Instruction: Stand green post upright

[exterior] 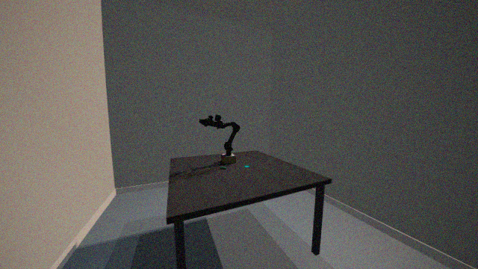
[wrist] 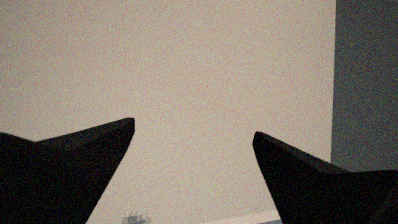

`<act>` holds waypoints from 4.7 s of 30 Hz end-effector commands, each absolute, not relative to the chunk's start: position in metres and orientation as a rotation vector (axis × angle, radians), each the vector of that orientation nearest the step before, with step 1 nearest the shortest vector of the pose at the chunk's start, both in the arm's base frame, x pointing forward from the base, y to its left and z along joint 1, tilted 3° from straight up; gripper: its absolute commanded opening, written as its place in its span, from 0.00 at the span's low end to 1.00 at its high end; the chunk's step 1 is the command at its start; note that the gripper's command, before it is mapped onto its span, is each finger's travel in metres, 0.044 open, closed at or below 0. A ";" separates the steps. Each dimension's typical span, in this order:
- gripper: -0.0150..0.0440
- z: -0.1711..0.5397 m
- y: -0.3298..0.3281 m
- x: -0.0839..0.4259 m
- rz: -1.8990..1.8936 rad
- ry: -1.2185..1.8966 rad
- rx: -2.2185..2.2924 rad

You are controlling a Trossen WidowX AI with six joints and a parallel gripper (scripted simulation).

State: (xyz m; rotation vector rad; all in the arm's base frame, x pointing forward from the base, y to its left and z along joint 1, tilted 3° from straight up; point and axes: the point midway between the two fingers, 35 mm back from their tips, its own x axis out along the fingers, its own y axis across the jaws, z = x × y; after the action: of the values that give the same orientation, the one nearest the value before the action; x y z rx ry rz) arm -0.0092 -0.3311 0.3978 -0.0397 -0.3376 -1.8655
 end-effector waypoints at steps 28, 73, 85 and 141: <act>0.65 0.126 -0.266 0.192 -0.353 1.323 -0.320; 0.29 -0.037 -0.168 0.205 0.411 1.480 -0.397; 0.29 -0.014 -0.174 0.210 0.387 1.469 -0.390; 0.29 0.081 -0.156 0.211 0.445 1.481 -0.428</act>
State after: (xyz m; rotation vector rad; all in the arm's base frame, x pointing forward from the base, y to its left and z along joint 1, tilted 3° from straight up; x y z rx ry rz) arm 0.2063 -0.1620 0.0786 -0.4165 1.4797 0.4398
